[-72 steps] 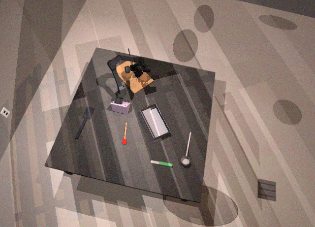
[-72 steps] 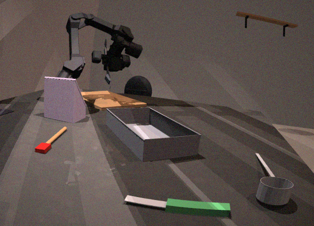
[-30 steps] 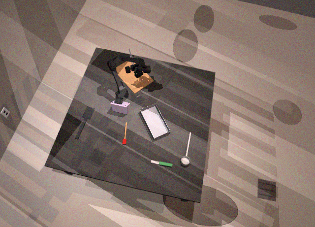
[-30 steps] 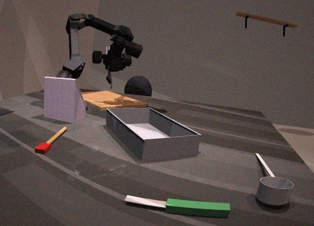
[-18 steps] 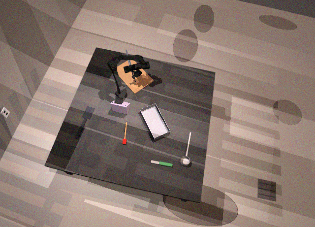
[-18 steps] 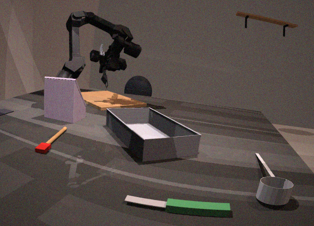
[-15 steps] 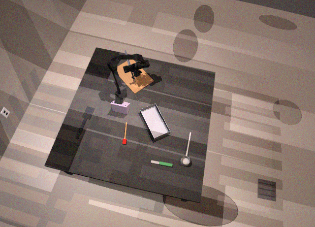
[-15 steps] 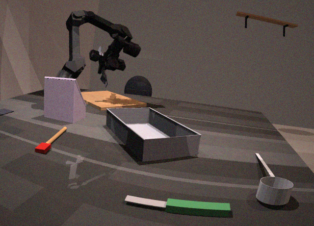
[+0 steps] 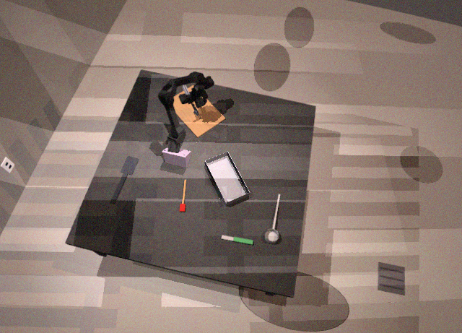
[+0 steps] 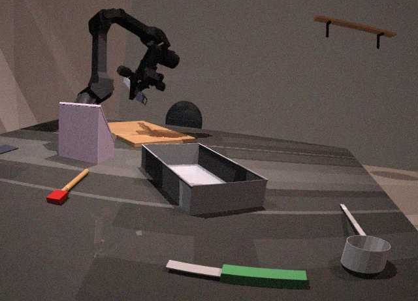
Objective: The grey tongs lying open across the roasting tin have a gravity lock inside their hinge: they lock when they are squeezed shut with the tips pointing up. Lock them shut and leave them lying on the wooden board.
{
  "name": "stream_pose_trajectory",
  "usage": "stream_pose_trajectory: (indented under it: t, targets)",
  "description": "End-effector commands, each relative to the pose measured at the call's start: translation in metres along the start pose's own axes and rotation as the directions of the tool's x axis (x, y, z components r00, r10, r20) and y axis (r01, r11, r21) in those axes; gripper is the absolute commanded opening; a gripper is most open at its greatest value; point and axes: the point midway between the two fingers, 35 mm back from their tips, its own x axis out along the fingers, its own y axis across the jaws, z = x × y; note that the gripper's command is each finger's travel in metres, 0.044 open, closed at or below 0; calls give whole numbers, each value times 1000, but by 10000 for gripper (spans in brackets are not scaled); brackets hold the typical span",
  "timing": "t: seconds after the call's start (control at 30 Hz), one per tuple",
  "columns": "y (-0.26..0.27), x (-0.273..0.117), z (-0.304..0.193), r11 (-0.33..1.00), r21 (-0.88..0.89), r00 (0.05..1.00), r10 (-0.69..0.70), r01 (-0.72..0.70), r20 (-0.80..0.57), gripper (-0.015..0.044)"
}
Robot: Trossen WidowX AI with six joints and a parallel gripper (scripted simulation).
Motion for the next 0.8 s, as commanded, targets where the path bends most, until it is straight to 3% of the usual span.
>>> stream_pose_trajectory:
  t: [0.0,0.47,0.77]
  targets:
    - [3,-8,-5,998,1,996,57,-57,69,-150]
    - [24,-39,-25,945,57,929,305,-323,209,-150]
    - [25,-41,-26,939,61,924,318,-338,211,-150]
